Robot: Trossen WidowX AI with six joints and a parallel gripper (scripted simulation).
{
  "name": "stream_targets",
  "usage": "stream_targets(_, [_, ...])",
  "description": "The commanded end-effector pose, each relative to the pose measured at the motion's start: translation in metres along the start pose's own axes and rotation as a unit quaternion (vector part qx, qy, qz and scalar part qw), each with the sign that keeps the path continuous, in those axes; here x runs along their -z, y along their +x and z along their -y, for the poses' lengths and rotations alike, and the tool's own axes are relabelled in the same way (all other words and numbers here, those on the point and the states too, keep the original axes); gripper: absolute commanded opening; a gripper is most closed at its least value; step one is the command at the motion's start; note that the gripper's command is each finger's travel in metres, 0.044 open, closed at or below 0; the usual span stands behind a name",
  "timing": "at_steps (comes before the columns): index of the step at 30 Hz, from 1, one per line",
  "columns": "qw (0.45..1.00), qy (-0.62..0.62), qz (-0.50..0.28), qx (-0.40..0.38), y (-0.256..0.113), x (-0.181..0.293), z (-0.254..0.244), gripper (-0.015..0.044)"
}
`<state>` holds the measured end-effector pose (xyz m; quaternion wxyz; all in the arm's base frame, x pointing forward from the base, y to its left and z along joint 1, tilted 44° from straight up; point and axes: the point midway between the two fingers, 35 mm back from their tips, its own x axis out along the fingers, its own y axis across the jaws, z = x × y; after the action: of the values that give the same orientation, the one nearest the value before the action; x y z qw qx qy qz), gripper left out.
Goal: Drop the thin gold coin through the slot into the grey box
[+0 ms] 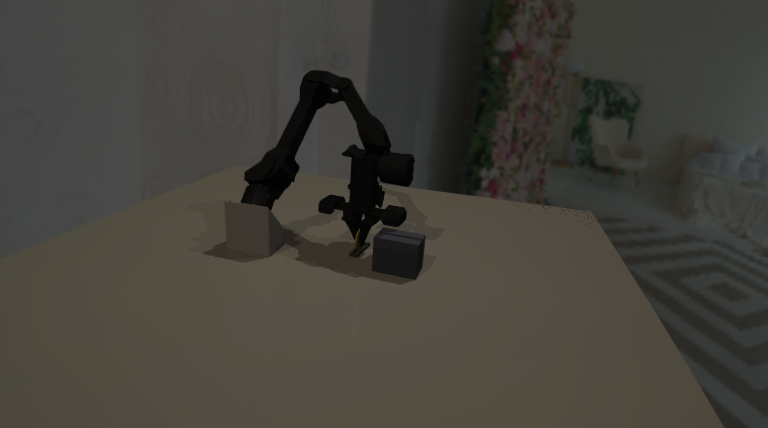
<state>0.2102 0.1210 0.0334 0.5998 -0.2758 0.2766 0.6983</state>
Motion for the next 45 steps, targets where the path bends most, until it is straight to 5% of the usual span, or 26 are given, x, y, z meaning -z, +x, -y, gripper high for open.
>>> stream_targets(1, [1.0, 0.0, -0.001, 0.001, -0.007, 0.001, 0.002, 0.0])
stream_targets(37, [1.0, 0.0, -0.001, 0.0, -0.094, 0.001, 0.001, 0.0])
stream_targets(45, [0.994, 0.111, -0.001, 0.0, -0.094, -0.001, 0.0, 0.0])
